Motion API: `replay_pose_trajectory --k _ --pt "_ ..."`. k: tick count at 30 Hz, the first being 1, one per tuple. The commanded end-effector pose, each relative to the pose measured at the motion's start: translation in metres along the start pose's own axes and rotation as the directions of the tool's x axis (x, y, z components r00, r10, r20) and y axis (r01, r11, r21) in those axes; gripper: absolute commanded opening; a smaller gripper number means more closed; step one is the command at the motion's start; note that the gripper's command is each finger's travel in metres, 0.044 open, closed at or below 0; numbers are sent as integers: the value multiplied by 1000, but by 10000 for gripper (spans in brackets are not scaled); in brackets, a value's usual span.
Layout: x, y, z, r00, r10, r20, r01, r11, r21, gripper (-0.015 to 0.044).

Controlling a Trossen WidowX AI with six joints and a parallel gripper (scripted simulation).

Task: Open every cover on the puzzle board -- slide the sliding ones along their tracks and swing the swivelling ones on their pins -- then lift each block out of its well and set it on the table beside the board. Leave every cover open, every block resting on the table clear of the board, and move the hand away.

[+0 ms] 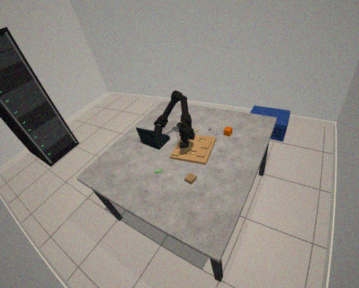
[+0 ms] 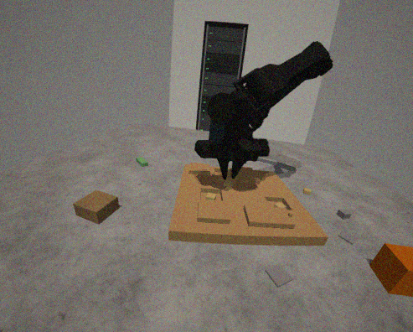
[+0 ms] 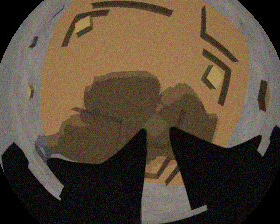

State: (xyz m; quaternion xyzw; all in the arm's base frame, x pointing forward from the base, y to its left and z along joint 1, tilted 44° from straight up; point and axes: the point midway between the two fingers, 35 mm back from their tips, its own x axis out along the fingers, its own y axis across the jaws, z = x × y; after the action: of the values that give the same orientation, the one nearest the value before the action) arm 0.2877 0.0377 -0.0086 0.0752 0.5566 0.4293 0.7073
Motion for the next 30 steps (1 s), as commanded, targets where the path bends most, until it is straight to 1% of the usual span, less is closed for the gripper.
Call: replay_pose_trajectory --k 1,9,18,24,30 --pt "-9 -1 1 1000 -7 -1 7 993 117 144" --pt "-28 -1 2 1000 -8 -2 8 919 394 144" --pt "-50 1 1 1000 -7 -3 7 750 662 144" --pt "-51 1 1 1000 -6 -3 7 734 679 144" --pt "-39 1 1 1000 -7 -3 7 734 679 144"
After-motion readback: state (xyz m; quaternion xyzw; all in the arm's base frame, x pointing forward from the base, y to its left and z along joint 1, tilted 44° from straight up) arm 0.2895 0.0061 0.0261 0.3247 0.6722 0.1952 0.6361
